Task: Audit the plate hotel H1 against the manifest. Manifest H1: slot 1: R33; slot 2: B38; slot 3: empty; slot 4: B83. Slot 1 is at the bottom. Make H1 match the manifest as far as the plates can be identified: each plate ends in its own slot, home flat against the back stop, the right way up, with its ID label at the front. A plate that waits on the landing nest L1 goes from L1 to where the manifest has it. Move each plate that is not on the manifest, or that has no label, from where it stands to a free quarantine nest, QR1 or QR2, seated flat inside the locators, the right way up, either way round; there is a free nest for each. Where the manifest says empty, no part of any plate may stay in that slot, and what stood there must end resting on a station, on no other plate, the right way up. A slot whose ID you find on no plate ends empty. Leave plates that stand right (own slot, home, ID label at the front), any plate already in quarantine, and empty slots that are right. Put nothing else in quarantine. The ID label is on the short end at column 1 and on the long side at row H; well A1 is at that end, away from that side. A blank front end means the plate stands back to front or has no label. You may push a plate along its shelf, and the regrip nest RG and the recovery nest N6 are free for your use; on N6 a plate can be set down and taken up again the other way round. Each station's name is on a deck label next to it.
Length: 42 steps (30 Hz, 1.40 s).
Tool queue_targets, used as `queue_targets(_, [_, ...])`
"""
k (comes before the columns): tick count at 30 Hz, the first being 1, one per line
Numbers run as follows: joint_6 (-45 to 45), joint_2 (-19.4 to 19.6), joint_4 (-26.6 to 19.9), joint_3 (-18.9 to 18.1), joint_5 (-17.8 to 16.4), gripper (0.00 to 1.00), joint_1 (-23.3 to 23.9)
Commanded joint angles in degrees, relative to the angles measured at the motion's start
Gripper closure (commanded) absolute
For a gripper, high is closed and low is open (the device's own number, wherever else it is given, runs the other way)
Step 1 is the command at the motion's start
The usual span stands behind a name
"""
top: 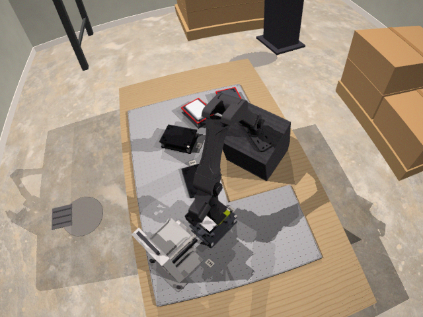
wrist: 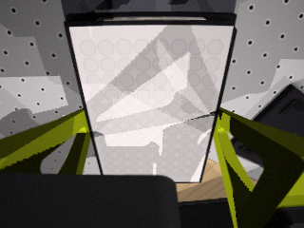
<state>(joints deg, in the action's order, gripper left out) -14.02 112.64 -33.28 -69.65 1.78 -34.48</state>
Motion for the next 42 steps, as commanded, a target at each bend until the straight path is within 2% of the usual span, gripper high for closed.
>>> queue_targets(1, [-0.3, -2.0, -1.5, -1.9, -0.1, 0.14, -0.5])
queue_targets(27, [-0.3, -5.0, -5.6, -3.0, 0.0, 0.14, -0.8])
queue_targets(42, [-0.6, -9.4, -12.2, -5.3, 0.1, 0.14, -0.7])
